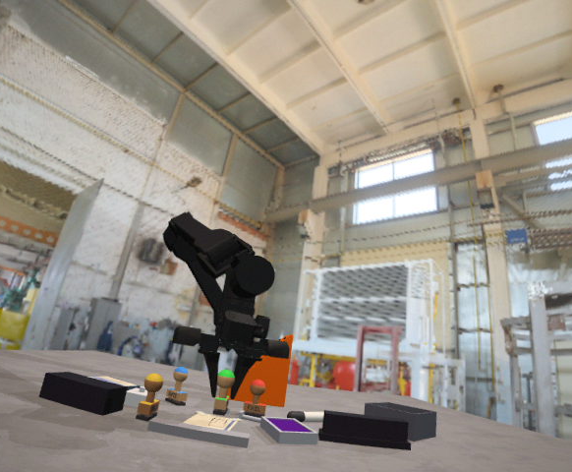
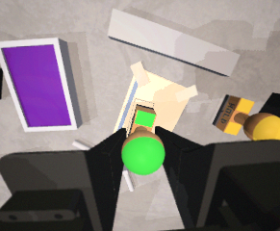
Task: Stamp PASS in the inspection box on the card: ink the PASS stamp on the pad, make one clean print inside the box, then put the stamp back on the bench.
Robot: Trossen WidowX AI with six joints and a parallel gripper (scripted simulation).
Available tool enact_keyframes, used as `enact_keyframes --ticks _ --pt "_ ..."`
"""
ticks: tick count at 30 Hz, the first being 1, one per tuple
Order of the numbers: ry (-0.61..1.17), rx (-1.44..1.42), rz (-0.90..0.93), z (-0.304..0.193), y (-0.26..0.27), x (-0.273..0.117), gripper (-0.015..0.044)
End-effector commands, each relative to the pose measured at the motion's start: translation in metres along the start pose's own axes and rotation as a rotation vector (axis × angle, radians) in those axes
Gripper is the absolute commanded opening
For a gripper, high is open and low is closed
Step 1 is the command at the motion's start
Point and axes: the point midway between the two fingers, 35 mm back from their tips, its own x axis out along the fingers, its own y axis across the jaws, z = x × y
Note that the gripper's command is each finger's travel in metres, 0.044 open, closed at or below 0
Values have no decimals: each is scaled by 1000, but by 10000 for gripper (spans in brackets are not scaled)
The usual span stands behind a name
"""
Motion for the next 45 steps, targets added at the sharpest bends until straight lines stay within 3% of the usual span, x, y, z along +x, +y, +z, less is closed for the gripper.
enact_keyframes --ticks 1,45 --pt "1 -5 -4 -1 0 3 0" --pt "0 -5 -5 -2 0 19 0"
